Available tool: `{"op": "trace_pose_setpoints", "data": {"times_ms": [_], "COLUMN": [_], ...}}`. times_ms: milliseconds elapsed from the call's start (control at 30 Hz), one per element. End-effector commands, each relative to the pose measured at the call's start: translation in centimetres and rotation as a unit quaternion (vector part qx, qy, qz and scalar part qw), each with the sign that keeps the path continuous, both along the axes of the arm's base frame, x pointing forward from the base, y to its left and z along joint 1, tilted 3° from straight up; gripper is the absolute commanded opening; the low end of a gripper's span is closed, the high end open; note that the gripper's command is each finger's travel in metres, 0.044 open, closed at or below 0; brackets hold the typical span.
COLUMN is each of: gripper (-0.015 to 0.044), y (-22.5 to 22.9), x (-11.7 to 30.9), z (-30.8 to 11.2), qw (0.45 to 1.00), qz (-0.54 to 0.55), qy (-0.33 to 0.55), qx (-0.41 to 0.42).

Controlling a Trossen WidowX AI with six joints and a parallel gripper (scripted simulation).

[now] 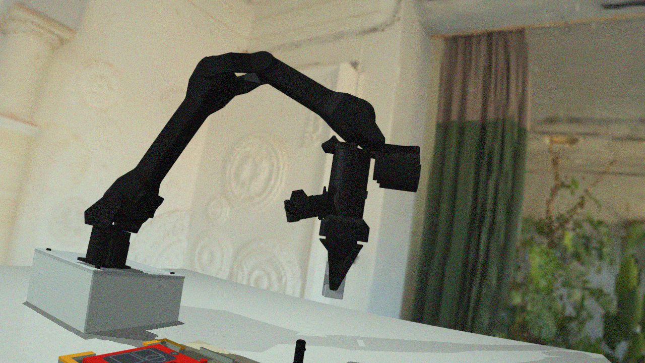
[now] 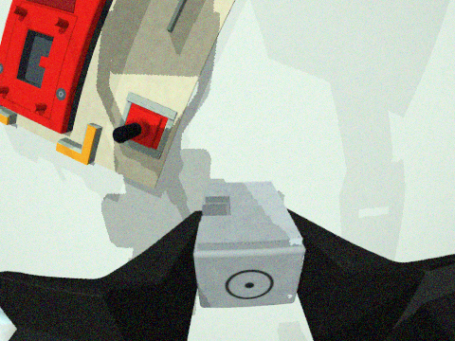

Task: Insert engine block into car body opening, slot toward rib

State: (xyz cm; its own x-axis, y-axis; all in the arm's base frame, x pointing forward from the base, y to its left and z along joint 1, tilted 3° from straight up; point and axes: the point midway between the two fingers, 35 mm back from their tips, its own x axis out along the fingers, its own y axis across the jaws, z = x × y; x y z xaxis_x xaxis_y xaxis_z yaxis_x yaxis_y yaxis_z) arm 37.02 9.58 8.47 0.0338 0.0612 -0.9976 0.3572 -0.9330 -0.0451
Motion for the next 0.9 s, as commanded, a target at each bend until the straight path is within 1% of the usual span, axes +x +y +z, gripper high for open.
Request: {"op": "trace_pose_setpoints", "data": {"times_ms": [0,200,300,567,867], "gripper": [0.0,0.0,0.0,0.0,0.0], "y": [0.0,-0.1,-0.1,-0.4,-0.7], "x": [0.0,-0.2,-0.3,-0.9,-1.8], "z": [-0.2,0.0,-0.1,-0.6,-1.2], "qw": [1.0,1.0,0.998,0.983,0.943], "qz": [0.001,0.0,-0.002,-0.009,-0.015], "qy": [-0.004,-0.028,-0.055,-0.172,-0.31], "qx": [0.002,0.011,0.022,0.067,0.12]}}
